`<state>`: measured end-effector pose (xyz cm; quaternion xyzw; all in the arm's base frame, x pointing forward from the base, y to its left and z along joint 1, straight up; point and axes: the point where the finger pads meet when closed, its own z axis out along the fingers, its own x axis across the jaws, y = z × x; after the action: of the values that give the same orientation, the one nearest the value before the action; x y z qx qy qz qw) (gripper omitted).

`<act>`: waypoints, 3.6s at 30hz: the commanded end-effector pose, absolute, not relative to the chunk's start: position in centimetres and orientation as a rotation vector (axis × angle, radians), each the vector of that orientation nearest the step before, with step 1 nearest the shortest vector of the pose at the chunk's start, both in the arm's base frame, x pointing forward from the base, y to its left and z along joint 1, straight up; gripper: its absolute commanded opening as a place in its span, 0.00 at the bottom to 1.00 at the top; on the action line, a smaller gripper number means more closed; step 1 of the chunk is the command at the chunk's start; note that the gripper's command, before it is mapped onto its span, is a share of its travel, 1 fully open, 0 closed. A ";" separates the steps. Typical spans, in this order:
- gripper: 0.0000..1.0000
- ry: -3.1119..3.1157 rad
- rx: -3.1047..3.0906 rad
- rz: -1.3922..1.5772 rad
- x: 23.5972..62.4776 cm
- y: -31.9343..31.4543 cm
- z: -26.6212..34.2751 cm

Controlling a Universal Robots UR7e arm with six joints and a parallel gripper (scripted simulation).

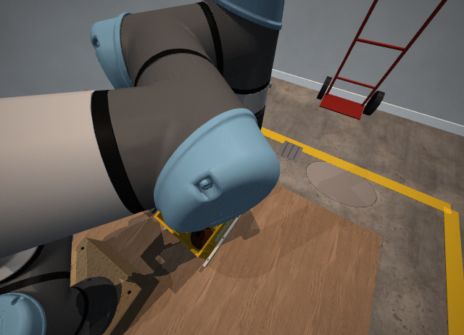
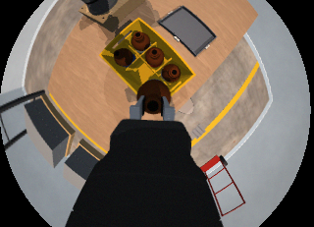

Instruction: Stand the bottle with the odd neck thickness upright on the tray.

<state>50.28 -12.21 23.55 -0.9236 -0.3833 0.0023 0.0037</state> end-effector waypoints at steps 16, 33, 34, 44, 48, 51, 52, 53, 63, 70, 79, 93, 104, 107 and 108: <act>0.00 -1.202 -2.896 0.005 50.1 -11.7 23.6; 0.00 -1.202 -2.896 0.005 49.7 -10.5 23.6; 0.00 -1.202 -2.896 0.005 49.7 -10.4 23.6; 0.00 -1.202 -2.896 0.005 49.3 -9.3 23.6; 0.00 -1.202 -2.896 0.005 49.1 -8.8 23.6; 0.00 -1.202 -2.896 0.005 49.0 -8.3 23.6; 0.00 -1.202 -2.896 0.005 48.9 -8.1 23.6; 0.00 -1.202 -2.896 0.005 48.9 -8.0 23.6; 0.00 -1.202 -2.896 0.005 48.4 -6.5 23.7; 0.00 -1.202 -2.896 0.005 48.0 -5.2 23.7; 0.00 -1.202 -2.896 0.005 47.5 -3.7 23.7; 0.00 -1.202 -2.896 0.005 46.6 -1.1 23.7; 0.00 -1.202 -2.896 0.005 45.7 1.5 23.7; 0.00 -1.202 -2.896 0.005 45.5 2.2 23.7; 0.00 -1.202 -2.896 0.005 45.5 2.2 23.7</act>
<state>45.70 1.48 23.64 -0.9236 -0.3834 0.0024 0.0036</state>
